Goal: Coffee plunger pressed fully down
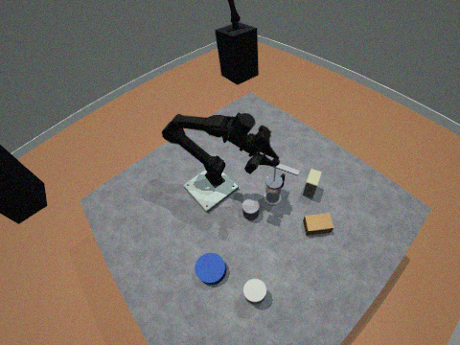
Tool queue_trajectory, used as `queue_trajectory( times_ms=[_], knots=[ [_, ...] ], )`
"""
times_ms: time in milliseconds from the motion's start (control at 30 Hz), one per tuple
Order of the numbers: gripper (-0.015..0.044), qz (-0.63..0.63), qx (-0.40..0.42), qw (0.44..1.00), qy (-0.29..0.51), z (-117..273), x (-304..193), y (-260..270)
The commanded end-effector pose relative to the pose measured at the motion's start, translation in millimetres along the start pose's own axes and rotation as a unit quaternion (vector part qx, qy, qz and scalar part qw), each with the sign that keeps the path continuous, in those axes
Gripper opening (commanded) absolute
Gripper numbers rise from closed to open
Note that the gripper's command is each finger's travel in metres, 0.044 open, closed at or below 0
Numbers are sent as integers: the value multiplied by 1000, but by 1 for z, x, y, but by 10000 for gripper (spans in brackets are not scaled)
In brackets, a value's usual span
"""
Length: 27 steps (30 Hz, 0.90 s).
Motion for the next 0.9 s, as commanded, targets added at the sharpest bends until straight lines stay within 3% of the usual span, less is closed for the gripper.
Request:
queue_trajectory(
  times_ms=[0,867],
  knots=[
    [121,1,-1,1000,1,-1,0,0],
    [121,1,-1,1000,1,-20,-25,-2]
  ],
)
Point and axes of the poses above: the point midway between the two fingers, 35 mm back from their tips, its own z axis back along the fingers, its own y axis across the jaws, x = y × z, the point moved 4 cm from there along z, back along the fingers, and after that the axes turned 3 degrees about -z, right-handed, at the moved point
